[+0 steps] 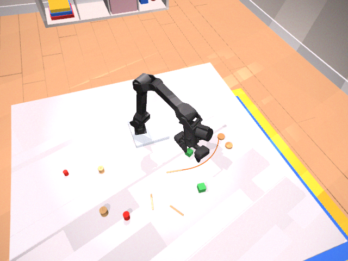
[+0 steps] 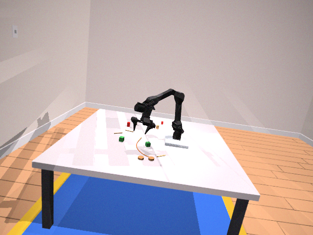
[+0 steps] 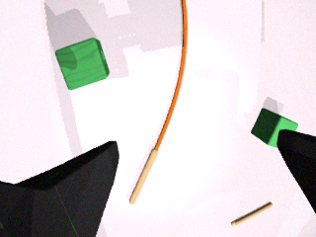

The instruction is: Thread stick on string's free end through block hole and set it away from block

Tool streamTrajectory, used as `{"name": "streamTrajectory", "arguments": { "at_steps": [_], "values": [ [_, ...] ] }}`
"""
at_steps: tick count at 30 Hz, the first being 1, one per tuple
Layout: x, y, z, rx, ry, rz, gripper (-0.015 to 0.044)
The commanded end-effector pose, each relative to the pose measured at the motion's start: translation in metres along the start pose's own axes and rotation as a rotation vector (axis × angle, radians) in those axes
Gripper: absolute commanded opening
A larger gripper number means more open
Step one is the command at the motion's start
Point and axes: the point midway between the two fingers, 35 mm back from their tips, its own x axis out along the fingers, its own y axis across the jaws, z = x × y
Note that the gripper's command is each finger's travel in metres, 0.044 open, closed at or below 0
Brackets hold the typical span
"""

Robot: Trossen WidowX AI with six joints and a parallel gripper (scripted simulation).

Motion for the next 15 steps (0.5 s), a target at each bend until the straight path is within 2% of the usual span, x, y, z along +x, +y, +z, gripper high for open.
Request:
{"name": "streamTrajectory", "arguments": {
  "at_steps": [1,4,15],
  "values": [
    [0.012,0.040,0.029,-0.254,-0.046,0.158,0.0440],
    [0.016,0.060,0.041,-0.374,-0.072,0.228,0.0440],
    [0.015,0.058,0.040,-0.374,-0.072,0.228,0.0440]
  ]
}}
